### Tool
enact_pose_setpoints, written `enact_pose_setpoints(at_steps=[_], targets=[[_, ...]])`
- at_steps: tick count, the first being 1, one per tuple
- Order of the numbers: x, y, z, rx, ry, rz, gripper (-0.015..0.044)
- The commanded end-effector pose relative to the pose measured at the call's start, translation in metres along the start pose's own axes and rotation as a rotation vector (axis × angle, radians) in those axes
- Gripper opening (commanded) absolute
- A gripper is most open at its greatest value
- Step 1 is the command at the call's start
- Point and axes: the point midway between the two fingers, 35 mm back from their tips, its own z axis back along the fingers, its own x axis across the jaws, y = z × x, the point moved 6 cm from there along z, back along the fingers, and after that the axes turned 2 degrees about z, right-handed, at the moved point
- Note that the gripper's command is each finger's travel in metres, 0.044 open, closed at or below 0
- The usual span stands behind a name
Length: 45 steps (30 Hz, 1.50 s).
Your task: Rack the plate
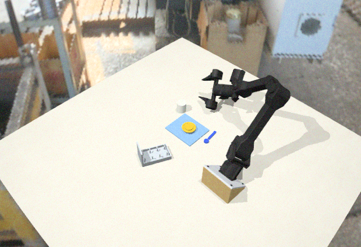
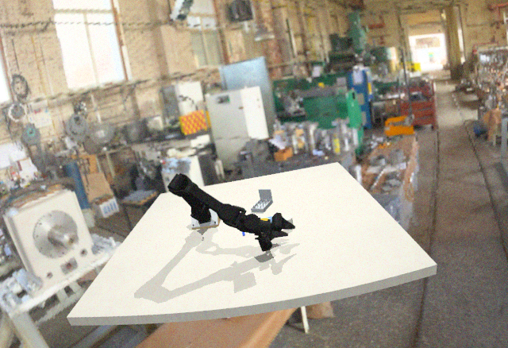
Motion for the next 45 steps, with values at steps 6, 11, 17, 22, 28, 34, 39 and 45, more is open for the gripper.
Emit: enact_pose_setpoints(at_steps=[6,11,17,22,28,34,39,45], targets=[[-0.012,0.015,-0.011,0.003,0.103,0.066,0.04],[-0.018,0.026,-0.017,0.011,0.163,0.115,0.04],[-0.026,0.043,-0.023,0.026,0.251,0.195,0.04],[-0.034,0.058,-0.027,0.045,0.336,0.274,0.04],[-0.045,0.076,-0.03,0.073,0.441,0.382,0.04],[-0.053,0.092,-0.03,0.104,0.535,0.502,0.04],[-0.06,0.105,-0.028,0.134,0.612,0.607,0.04],[-0.069,0.121,-0.026,0.178,0.711,0.741,0.04]])
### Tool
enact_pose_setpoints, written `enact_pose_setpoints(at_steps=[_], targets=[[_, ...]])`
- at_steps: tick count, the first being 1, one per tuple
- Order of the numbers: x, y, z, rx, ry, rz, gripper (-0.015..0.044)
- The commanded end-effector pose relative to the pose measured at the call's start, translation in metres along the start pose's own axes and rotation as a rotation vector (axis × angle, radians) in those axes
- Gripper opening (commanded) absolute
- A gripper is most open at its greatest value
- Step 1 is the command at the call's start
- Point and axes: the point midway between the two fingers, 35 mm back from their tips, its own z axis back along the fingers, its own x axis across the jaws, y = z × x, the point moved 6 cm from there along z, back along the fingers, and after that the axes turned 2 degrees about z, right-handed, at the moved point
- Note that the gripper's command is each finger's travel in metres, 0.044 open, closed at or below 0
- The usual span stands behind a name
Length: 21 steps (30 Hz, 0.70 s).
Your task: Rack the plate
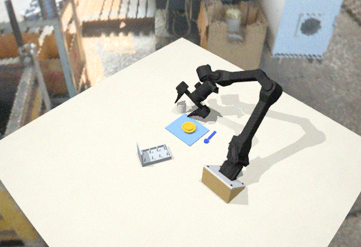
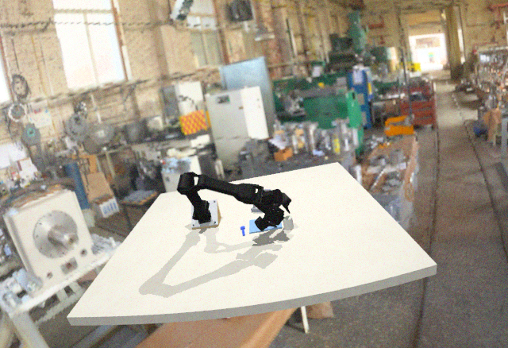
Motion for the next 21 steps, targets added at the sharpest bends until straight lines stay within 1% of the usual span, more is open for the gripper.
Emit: enact_pose_setpoints(at_steps=[1,21], targets=[[0.001,0.011,-0.003,0.021,0.065,0.087,0.04],[0.006,0.066,0.005,0.122,0.371,0.617,0.04]])
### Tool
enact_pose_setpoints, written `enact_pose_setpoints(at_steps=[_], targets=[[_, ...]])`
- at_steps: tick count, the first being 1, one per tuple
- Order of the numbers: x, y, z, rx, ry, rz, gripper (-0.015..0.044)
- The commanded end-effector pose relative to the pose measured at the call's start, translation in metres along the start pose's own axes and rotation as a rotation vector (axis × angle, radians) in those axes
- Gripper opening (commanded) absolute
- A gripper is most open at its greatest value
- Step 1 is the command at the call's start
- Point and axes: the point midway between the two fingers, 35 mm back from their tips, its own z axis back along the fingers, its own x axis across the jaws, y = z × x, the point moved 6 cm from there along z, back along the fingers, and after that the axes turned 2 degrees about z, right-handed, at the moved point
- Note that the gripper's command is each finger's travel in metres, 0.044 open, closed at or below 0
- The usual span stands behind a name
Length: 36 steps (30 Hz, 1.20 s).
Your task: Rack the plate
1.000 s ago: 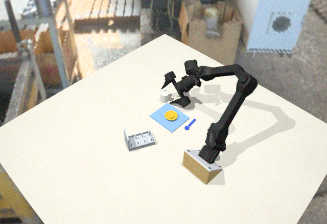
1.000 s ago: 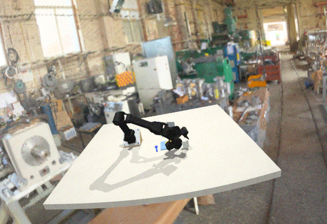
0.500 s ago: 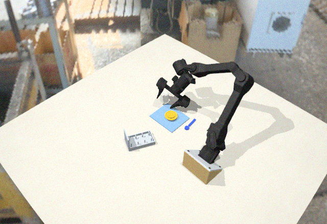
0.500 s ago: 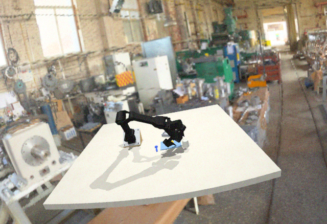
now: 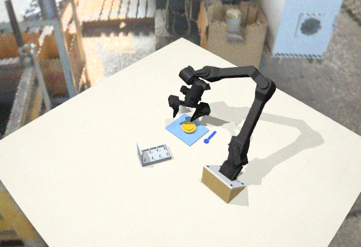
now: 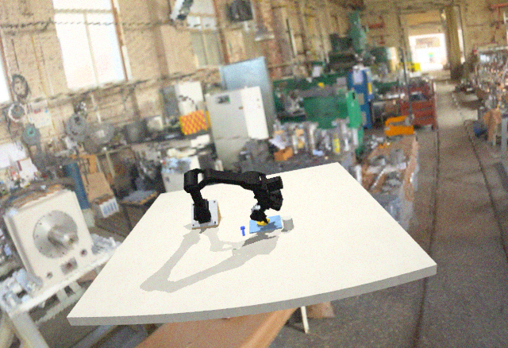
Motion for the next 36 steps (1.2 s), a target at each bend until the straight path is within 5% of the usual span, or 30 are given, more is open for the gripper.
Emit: enact_pose_setpoints(at_steps=[1,22,36], targets=[[0.004,0.007,0.003,0.012,0.057,0.102,0.04],[0.022,0.042,0.027,0.076,0.361,0.695,0.04],[0.019,0.041,0.016,0.078,0.37,0.714,0.04]])
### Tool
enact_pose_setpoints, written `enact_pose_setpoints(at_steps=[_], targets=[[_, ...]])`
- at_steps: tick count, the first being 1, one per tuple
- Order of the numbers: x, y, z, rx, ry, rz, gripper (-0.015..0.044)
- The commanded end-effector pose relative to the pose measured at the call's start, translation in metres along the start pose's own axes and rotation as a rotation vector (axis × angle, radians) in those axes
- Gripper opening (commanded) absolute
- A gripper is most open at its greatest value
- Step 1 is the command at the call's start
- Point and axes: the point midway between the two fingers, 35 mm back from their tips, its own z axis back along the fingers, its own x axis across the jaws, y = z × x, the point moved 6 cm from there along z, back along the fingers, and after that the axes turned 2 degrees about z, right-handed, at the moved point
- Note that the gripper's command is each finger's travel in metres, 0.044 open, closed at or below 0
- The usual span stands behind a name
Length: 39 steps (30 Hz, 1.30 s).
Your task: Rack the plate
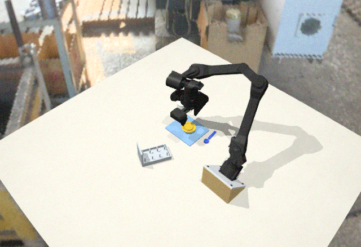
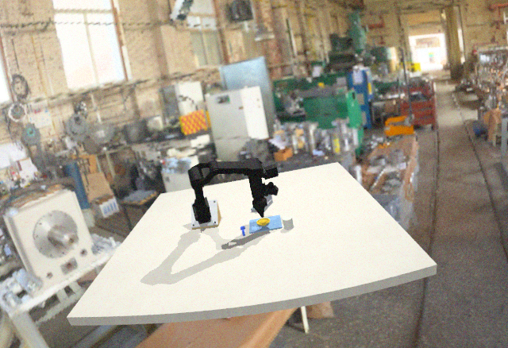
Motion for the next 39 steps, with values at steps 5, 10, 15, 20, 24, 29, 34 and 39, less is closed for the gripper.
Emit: enact_pose_setpoints(at_steps=[5,10,15,20,24,29,34,39], targets=[[0.0,0.0,-0.013,0.003,0.006,0.005,0.04],[0.0,0.0,-0.021,0.003,0.006,0.005,0.04],[0.0,0.0,-0.029,0.003,0.006,0.005,0.04],[0.0,0.001,-0.037,0.003,0.007,0.005,0.04],[0.0,0.001,-0.044,0.003,0.008,0.005,0.04],[0.0,0.002,-0.051,0.003,0.009,0.005,0.04],[0.0,0.002,-0.052,0.003,0.009,0.005,0.0351],[0.0,0.002,-0.052,0.003,0.009,0.005,0.0351]])
